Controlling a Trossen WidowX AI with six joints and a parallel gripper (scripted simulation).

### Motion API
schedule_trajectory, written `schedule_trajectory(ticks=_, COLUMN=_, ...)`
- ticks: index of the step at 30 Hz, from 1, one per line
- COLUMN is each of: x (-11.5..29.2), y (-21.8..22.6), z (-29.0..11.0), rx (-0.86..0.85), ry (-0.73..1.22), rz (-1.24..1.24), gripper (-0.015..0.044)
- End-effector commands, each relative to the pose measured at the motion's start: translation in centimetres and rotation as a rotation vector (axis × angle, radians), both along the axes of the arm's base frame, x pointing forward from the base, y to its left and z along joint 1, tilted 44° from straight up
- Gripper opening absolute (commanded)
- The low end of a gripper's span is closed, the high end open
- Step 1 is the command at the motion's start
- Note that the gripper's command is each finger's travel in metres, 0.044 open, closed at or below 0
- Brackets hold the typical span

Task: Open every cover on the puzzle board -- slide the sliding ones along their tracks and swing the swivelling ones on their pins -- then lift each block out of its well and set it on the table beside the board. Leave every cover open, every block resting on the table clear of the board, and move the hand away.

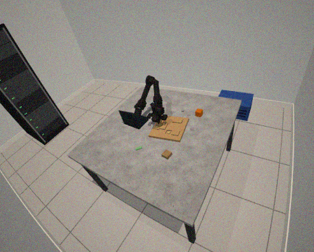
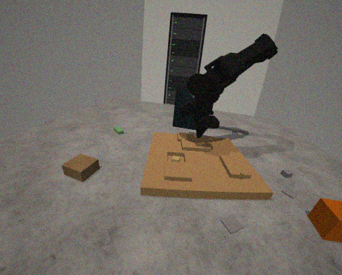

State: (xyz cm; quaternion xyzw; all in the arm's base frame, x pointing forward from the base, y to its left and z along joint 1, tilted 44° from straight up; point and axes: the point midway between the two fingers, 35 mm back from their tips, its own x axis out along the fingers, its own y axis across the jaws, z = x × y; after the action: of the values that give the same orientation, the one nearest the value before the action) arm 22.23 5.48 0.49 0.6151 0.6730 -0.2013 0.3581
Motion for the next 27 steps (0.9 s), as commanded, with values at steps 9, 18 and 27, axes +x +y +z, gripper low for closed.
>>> schedule_trajectory(ticks=9, x=0.0, y=0.2, z=-0.6, rx=0.005, ry=0.006, rz=-0.002, gripper=0.0)
schedule_trajectory(ticks=18, x=0.3, y=-0.4, z=-1.1, rx=0.003, ry=0.006, rz=-0.002, gripper=0.0)
schedule_trajectory(ticks=27, x=0.6, y=-1.0, z=-1.7, rx=0.001, ry=0.005, rz=-0.002, gripper=0.0)
